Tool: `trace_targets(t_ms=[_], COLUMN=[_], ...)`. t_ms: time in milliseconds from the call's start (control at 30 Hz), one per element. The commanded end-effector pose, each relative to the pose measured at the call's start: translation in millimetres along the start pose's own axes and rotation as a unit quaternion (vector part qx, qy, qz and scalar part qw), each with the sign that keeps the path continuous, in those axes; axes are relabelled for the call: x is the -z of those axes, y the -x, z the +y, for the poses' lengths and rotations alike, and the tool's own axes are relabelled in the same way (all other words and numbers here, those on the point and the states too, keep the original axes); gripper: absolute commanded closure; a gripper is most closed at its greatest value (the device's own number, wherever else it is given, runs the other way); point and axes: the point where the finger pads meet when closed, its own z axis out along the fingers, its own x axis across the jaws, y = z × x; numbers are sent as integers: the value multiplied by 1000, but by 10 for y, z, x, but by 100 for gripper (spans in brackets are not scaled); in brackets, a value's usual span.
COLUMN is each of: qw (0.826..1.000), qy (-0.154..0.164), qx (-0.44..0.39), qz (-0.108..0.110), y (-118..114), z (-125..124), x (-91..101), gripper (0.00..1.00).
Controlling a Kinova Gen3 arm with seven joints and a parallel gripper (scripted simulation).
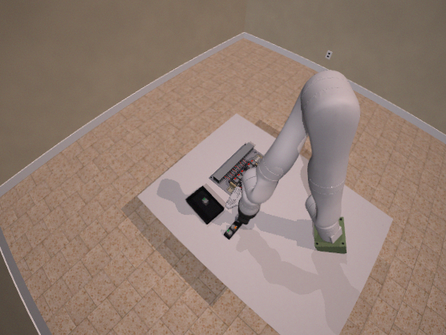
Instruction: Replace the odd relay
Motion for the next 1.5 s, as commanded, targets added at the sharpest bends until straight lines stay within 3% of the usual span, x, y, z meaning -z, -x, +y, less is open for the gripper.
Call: trace_targets(t_ms=[0, 533, 1000, 1467], qw=[1000, 993, 975, 965], qy=[0, -1, 0, 0], qx=[12, 116, 222, 261], qz=[-1, 1, -3, -3], y=[4, 10, 33, 32], z=[-2, 1, 6, 5], x=[2, 3, 4, 4], gripper=[100, 100, 100, 100])
